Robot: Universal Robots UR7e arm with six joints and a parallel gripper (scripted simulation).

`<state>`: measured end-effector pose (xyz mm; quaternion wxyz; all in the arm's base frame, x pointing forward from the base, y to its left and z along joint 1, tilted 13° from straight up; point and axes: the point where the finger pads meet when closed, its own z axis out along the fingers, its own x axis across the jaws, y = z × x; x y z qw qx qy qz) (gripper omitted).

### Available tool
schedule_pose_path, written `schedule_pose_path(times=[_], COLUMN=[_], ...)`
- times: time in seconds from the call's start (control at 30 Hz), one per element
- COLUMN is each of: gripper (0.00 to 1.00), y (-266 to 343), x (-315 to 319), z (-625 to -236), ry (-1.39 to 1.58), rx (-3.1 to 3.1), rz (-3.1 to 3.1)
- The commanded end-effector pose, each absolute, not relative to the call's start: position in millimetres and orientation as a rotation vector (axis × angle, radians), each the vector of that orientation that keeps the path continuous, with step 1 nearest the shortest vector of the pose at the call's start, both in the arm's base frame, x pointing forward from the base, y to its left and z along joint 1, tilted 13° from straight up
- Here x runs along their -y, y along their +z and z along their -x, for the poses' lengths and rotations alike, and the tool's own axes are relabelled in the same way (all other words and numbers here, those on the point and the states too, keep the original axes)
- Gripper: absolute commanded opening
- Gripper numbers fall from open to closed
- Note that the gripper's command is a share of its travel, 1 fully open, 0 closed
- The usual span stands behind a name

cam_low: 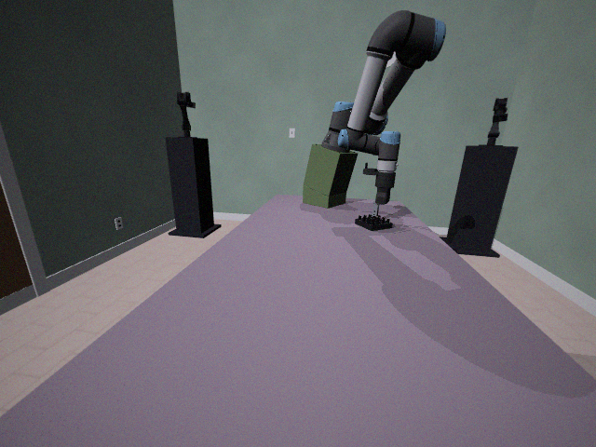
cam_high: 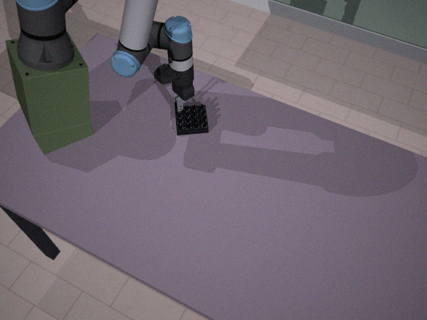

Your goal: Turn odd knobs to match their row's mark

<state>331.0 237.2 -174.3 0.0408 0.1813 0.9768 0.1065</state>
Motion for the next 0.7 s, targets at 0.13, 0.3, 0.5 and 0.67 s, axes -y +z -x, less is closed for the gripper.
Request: schedule_pose_path(times=[0.13,0.3,0.5,0.67], gripper=[0.30,0.30,0.30,0.30], y=[-174.0,-174.0,-174.0,-174.0], x=[-237.3,-237.3,-237.3,-237.3], z=[-331.4,-331.4,-331.4,-331.4], ry=[0.336,0.340,0.344,0.347], rx=[-2.947,-2.922,-2.890,-2.860], rz=[-0.818,-0.929,-1.050,-1.149])
